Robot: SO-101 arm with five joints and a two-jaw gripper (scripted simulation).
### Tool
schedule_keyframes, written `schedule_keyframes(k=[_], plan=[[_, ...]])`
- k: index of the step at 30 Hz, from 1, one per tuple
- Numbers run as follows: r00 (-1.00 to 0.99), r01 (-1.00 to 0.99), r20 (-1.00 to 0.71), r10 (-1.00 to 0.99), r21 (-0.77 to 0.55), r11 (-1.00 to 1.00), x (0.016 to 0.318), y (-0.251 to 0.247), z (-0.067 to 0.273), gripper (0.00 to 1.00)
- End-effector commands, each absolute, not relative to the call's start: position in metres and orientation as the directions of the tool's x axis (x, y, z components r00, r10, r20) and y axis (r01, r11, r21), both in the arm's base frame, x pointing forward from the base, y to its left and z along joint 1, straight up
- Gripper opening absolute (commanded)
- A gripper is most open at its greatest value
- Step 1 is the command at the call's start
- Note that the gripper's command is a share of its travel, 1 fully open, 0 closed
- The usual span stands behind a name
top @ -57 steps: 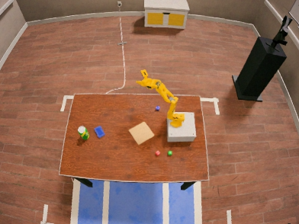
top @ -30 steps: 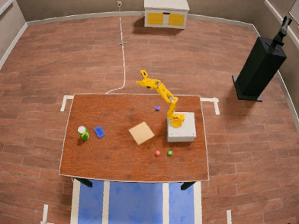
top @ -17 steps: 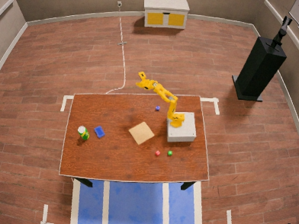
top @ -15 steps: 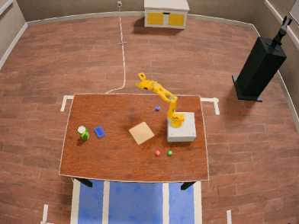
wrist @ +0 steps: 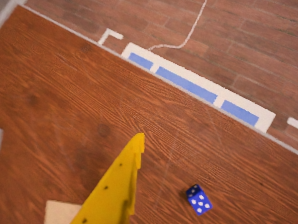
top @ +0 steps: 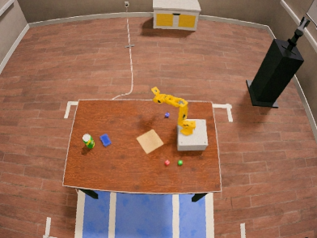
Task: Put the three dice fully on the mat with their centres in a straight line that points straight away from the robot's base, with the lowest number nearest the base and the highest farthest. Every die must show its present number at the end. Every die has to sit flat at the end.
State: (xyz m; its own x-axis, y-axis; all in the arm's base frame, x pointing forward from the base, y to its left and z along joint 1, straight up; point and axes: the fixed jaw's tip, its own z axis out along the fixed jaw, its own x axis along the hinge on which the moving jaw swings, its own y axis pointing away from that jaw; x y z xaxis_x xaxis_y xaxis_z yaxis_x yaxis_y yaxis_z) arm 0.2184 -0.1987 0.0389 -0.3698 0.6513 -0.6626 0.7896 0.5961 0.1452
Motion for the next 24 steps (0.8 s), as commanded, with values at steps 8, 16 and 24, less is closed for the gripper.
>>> schedule_keyframes(k=[8, 16, 24], plan=[[-0.464, 0.804, -0.595, 0.656, 0.027, 0.594, 0.14, -0.163, -0.039, 0.4], [-0.496, 0.804, -0.556, 0.667, -0.003, 0.595, 0.115, -0.144, -0.049, 0.34], [-0.508, 0.803, -0.539, 0.672, -0.014, 0.596, 0.106, -0.135, -0.052, 0.31]])
